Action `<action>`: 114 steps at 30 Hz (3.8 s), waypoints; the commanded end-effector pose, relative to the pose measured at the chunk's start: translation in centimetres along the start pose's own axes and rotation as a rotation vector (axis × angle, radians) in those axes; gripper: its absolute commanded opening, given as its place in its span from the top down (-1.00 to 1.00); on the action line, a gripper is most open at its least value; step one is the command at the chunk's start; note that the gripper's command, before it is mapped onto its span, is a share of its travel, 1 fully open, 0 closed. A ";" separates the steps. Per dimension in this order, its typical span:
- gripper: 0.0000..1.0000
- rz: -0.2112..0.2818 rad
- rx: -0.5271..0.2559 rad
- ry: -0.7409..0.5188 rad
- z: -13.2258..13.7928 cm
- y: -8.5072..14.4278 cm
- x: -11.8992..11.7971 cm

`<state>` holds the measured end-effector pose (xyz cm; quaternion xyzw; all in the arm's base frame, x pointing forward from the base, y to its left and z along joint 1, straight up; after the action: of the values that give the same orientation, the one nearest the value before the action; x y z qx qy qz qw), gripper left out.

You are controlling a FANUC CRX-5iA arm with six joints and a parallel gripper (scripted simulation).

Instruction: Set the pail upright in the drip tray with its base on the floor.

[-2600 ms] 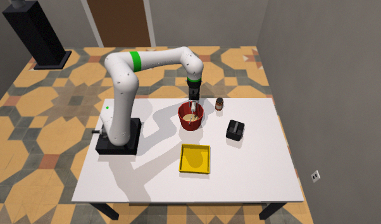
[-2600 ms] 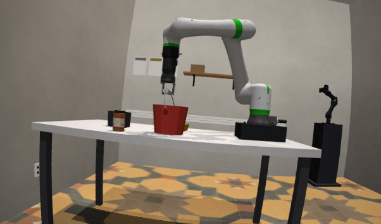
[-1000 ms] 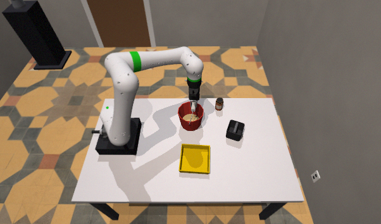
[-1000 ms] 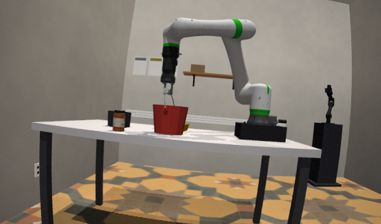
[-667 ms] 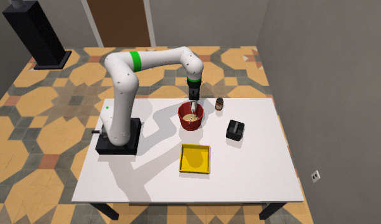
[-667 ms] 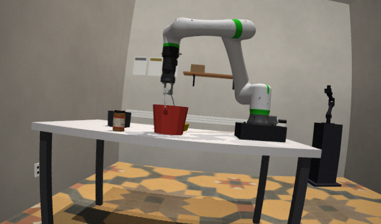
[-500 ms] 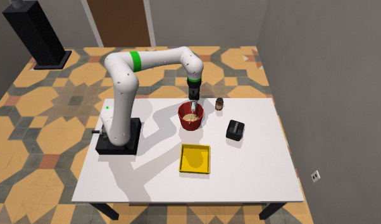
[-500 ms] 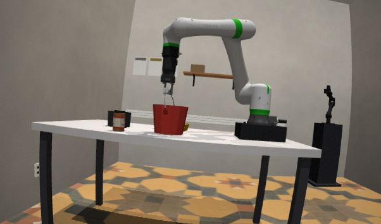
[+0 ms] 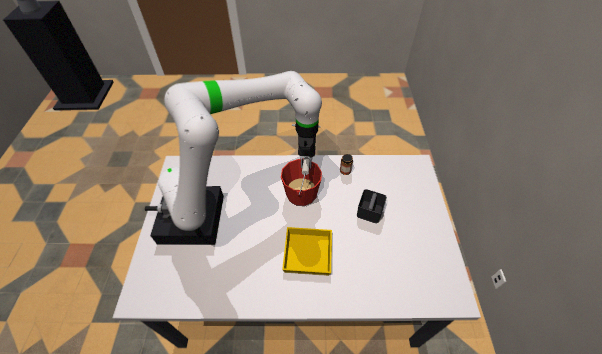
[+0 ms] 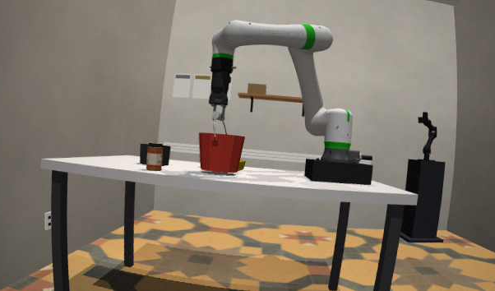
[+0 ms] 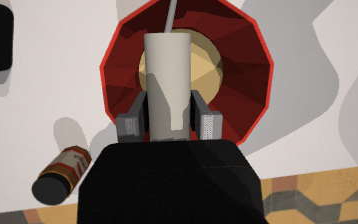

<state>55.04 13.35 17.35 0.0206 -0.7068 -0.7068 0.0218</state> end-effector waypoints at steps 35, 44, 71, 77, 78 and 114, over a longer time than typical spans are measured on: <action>1.00 -0.003 0.000 0.000 0.0 5.7 -0.1; 1.00 -0.003 0.000 0.000 0.0 6.9 -0.1; 1.00 -0.003 0.000 0.000 0.0 8.0 0.0; 1.00 -0.003 0.000 0.000 0.0 8.0 0.0; 1.00 -0.003 0.000 0.000 0.0 8.0 0.0; 1.00 -0.003 0.000 0.000 0.0 8.0 0.0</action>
<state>55.06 13.35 25.14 0.0206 -0.7068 -0.7068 0.0218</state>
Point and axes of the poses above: the point where the finger pads meet when closed, its own y axis back along the fingers, its own x axis across the jaws, z = x × y, the point moved 2 cm from there along y, back along the fingers, and after that the axes turned 10 degrees about y, right-handed, at the moved point
